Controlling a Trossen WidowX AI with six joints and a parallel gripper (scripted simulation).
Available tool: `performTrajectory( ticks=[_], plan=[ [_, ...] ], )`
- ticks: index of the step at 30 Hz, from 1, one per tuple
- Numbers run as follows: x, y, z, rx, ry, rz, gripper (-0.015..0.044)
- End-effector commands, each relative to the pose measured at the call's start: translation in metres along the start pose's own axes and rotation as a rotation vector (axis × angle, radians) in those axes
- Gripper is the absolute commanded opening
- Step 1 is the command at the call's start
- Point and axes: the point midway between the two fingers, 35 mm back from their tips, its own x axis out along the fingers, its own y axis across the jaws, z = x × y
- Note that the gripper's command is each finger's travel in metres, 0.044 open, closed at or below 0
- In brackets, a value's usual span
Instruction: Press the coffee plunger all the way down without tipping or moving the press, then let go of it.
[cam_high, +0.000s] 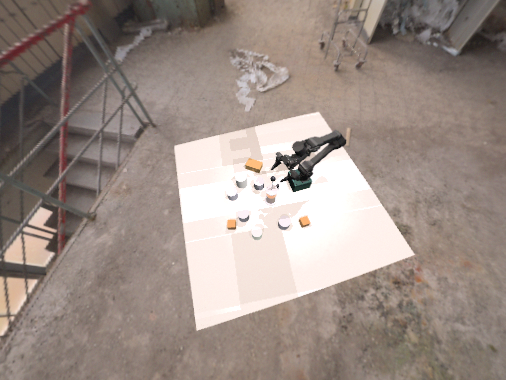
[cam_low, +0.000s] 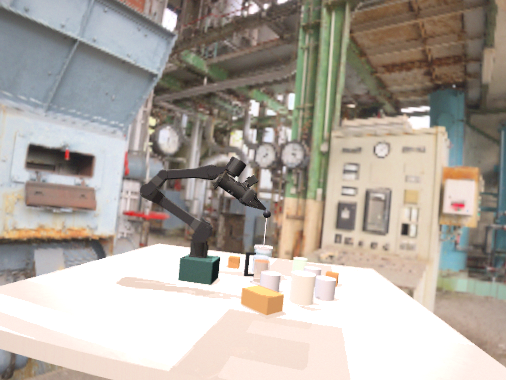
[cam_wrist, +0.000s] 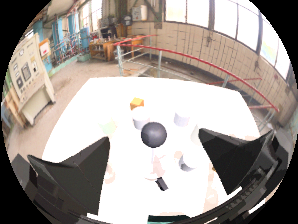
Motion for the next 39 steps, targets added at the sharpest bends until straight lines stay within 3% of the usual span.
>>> performTrajectory(
  ticks=[1,13,25,39],
  plan=[
    [0.010,0.000,-0.003,-0.004,0.014,0.001,0.0440],
    [0.026,0.000,-0.004,-0.004,0.012,0.000,0.0440],
    [0.026,0.000,-0.004,-0.004,0.012,0.000,0.0129],
    [0.028,0.000,-0.006,-0.004,0.012,0.000,0.0129]
  ],
)
